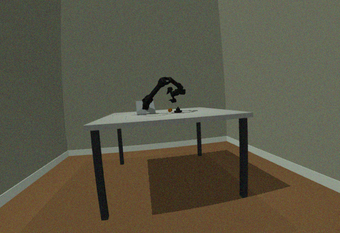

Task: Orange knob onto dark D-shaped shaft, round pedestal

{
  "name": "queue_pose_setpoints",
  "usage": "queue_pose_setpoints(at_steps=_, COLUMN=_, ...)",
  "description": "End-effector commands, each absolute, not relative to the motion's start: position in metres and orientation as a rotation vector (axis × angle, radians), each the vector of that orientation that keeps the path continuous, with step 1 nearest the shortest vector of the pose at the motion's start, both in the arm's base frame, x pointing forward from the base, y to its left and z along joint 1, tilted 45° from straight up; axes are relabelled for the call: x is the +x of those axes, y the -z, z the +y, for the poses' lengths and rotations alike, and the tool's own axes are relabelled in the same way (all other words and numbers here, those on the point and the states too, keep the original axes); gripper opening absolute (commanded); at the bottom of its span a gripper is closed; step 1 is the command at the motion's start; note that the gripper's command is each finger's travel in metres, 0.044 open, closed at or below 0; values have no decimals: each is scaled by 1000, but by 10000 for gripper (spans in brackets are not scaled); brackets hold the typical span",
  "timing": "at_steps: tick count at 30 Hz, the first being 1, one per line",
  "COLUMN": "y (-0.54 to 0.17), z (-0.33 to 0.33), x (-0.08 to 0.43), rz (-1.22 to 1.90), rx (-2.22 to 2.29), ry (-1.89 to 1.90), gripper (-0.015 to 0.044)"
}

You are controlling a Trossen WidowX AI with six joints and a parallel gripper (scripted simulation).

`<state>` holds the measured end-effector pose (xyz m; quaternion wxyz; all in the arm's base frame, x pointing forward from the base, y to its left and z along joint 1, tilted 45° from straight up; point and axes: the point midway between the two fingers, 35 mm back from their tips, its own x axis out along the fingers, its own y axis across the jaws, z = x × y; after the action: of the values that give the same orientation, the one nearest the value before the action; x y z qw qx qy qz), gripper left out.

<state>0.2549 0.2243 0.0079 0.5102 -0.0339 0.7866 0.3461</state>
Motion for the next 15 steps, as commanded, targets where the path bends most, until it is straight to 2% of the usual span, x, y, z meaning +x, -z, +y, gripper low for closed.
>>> queue_pose_setpoints(at_steps=1, y=-6, z=223, x=254, rz=1895, rx=-103, ry=-828, gripper=426)
queue_pose_setpoints(at_steps=7, y=35, z=191, x=247, rz=1847, rx=-820, ry=-665, gripper=440)
queue_pose_setpoints(at_steps=12, y=39, z=172, x=262, rz=1641, rx=-1488, ry=-488, gripper=440)
queue_pose_setpoints(at_steps=15, y=35, z=172, x=268, rz=1551, rx=-1673, ry=-428, gripper=440)
